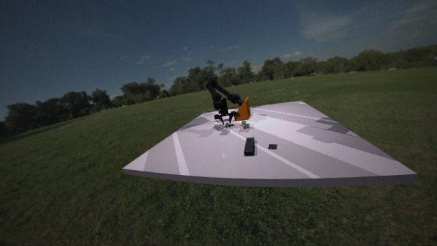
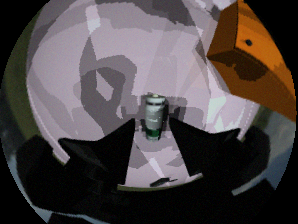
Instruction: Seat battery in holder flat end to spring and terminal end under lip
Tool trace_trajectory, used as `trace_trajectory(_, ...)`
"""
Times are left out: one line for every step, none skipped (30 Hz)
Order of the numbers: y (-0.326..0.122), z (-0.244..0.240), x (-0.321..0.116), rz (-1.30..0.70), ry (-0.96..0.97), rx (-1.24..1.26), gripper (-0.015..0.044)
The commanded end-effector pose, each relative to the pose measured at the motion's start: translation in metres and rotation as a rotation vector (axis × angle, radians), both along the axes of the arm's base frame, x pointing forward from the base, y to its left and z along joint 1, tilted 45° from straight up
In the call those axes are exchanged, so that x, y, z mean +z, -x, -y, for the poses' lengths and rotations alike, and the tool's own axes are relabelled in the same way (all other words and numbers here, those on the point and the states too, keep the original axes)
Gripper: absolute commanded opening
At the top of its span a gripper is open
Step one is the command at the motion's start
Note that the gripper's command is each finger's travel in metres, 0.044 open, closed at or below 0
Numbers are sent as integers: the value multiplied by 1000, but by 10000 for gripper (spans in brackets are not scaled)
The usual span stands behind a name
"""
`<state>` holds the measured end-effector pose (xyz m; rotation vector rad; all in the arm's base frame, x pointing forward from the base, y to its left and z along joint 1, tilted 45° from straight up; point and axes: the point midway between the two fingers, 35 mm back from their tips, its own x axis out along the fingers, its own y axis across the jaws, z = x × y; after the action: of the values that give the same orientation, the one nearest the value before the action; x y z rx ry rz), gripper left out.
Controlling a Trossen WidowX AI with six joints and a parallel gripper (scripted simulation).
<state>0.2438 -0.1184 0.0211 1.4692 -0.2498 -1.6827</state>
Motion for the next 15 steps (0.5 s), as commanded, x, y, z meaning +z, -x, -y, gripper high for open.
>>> trace_trajectory(2,5,-7,-8,-3,1,249)
trace_trajectory(2,6,-8,-8,-2,1,249)
trace_trajectory(2,6,-8,-8,-2,1,249)
trace_trajectory(2,7,-8,-8,-2,1,249)
trace_trajectory(2,7,-8,-8,-2,1,223)
trace_trajectory(2,7,-8,-8,-2,1,197)
trace_trajectory(2,7,-8,-8,-2,1,170)
trace_trajectory(2,7,-8,-8,-2,1,144)
trace_trajectory(2,7,-8,-8,-2,1,118)
trace_trajectory(2,7,-8,-8,-2,1,111)
trace_trajectory(2,7,-8,-8,-2,1,104)
trace_trajectory(2,7,-8,-8,-2,1,98)
trace_trajectory(2,7,-8,-8,-2,1,91)
trace_trajectory(2,7,-8,-8,-2,1,87)
trace_trajectory(2,7,-8,-8,-2,1,87)
